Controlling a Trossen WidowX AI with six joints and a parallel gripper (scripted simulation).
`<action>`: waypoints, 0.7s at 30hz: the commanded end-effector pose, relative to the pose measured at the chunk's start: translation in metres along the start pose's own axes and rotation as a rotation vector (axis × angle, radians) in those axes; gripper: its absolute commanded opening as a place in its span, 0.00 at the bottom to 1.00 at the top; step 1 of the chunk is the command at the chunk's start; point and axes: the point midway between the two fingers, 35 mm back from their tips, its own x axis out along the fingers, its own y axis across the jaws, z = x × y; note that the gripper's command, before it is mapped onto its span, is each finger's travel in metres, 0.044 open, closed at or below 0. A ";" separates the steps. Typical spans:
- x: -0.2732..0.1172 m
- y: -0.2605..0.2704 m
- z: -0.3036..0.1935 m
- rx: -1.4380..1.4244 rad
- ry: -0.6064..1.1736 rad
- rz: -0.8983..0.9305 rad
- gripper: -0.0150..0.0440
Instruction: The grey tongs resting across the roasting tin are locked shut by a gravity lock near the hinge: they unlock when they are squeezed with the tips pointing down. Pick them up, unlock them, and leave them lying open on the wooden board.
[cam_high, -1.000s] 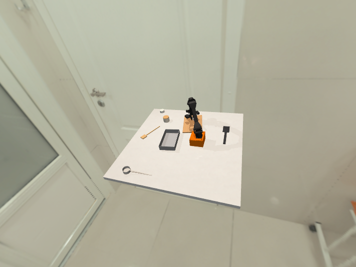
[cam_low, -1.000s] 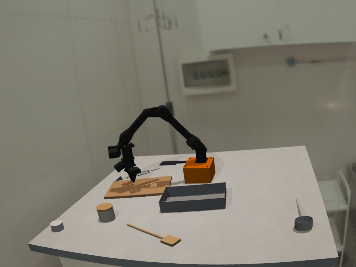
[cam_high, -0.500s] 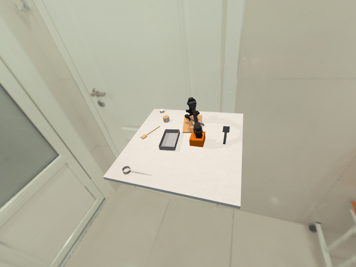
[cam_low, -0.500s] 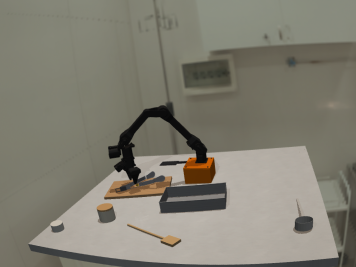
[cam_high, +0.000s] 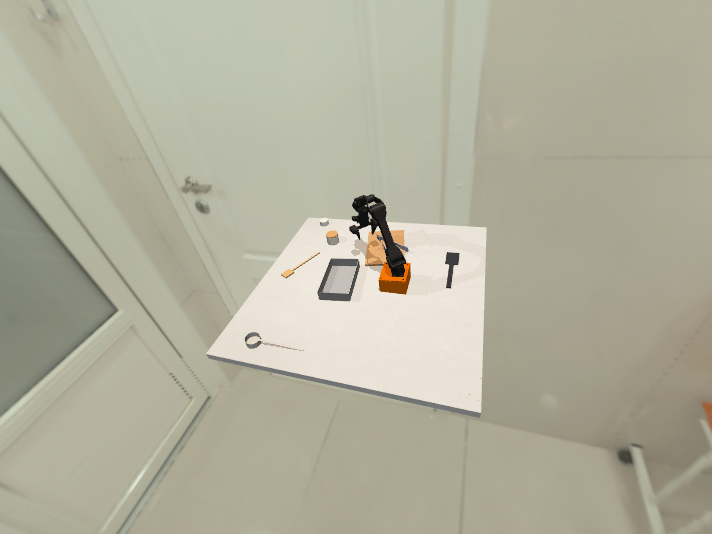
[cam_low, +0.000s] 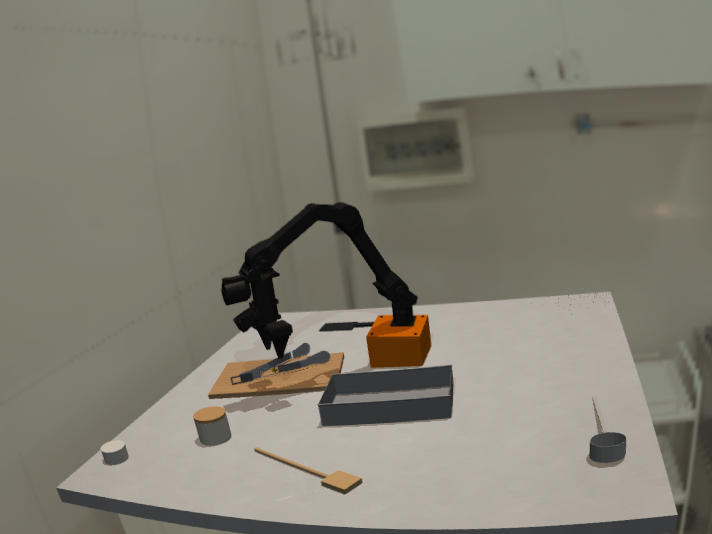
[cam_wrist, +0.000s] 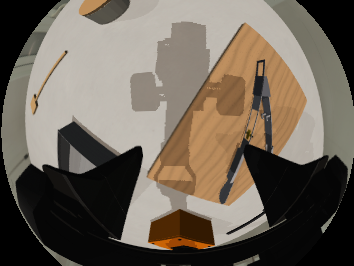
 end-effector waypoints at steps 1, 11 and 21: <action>-0.014 0.024 -0.006 0.018 0.008 -0.002 1.00; -0.049 0.023 -0.007 0.008 -0.002 0.001 1.00; -0.066 0.023 -0.009 0.003 -0.007 0.002 1.00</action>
